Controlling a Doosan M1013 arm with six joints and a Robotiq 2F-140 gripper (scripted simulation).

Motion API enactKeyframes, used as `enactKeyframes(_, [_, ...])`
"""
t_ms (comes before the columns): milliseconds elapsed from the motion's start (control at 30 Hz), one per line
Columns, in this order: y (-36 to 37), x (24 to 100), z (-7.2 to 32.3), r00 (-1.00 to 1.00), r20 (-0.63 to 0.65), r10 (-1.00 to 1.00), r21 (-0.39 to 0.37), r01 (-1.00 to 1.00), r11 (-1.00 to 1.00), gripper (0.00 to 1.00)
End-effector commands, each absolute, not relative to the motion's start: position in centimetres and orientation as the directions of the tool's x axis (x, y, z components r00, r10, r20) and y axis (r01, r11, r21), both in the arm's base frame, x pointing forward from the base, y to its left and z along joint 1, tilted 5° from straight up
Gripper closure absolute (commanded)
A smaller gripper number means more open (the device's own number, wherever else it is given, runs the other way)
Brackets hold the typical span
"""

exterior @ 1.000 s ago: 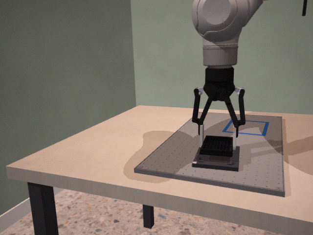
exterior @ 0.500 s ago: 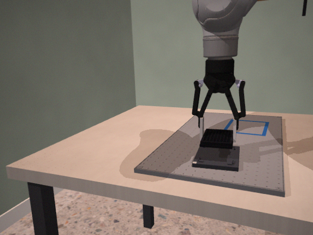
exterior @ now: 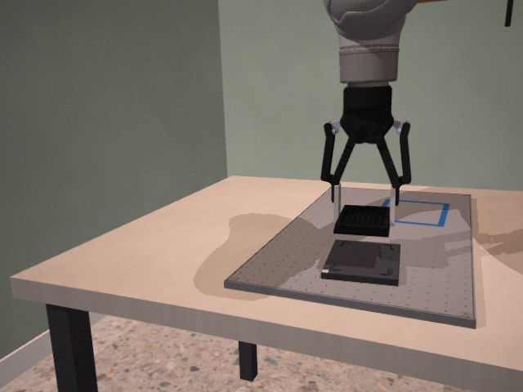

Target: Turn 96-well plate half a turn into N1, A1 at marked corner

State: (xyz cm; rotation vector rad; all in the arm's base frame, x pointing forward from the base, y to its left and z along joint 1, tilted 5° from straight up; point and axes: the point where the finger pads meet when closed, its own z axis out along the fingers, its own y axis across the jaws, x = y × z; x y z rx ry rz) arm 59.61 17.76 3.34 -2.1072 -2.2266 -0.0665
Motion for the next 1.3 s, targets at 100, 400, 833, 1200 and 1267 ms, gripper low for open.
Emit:
enactKeyframes(100, [17.8,59.6,3.4,-0.054,0.085,0.995,-0.020,0.998,0.056,1.00])
enactKeyframes(400, [17.8,59.6,3.4,-0.054,0.085,0.995,-0.020,0.998,0.056,1.00])
enactKeyframes(833, [14.2,59.0,3.0,0.126,0.080,0.989,-0.035,0.992,-0.124,1.00])
enactKeyframes(1200, [11.2,58.4,2.6,0.126,0.080,0.989,-0.035,0.992,-0.124,1.00])
enactKeyframes(1267, [10.6,58.3,2.6,0.126,0.080,0.989,-0.035,0.992,-0.124,1.00])
